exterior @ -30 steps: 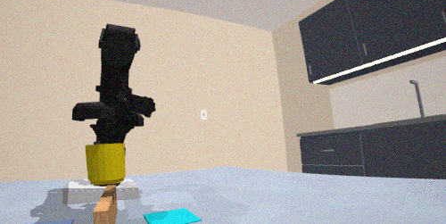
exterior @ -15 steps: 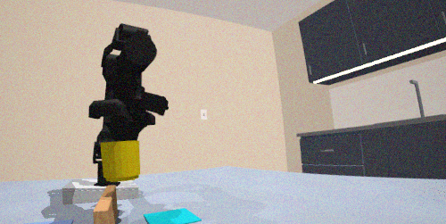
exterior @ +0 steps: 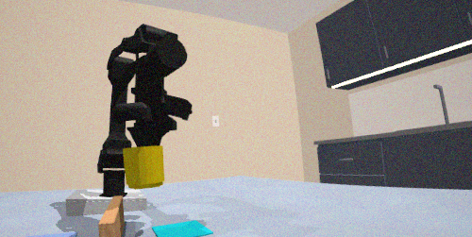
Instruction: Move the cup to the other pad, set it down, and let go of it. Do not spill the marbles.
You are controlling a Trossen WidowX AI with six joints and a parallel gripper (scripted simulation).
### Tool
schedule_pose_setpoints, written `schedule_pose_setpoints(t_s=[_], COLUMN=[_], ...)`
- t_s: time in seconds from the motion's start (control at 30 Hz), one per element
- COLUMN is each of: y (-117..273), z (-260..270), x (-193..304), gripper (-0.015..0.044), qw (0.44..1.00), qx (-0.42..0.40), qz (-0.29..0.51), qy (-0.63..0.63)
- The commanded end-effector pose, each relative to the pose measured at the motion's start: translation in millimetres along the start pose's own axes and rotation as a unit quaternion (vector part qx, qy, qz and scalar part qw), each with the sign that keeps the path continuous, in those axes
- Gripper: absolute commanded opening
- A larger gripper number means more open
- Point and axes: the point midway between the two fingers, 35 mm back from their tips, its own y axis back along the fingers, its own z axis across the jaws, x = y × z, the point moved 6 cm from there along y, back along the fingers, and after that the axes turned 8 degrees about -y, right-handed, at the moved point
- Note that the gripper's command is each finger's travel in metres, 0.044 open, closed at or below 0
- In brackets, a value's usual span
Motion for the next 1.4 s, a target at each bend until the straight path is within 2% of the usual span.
schedule_pose_setpoints(t_s=[0.0,0.77,1.37], y=[-2,1,-17], z=[3,31,31], x=[-7,-45,-46], gripper=[0.0,0.0,0.0], qw=[1.0,1.0,1.0], qx=[-0.005,-0.006,-0.006], qz=[0.003,0.002,0.002], qy=[-0.001,-0.001,-0.001])
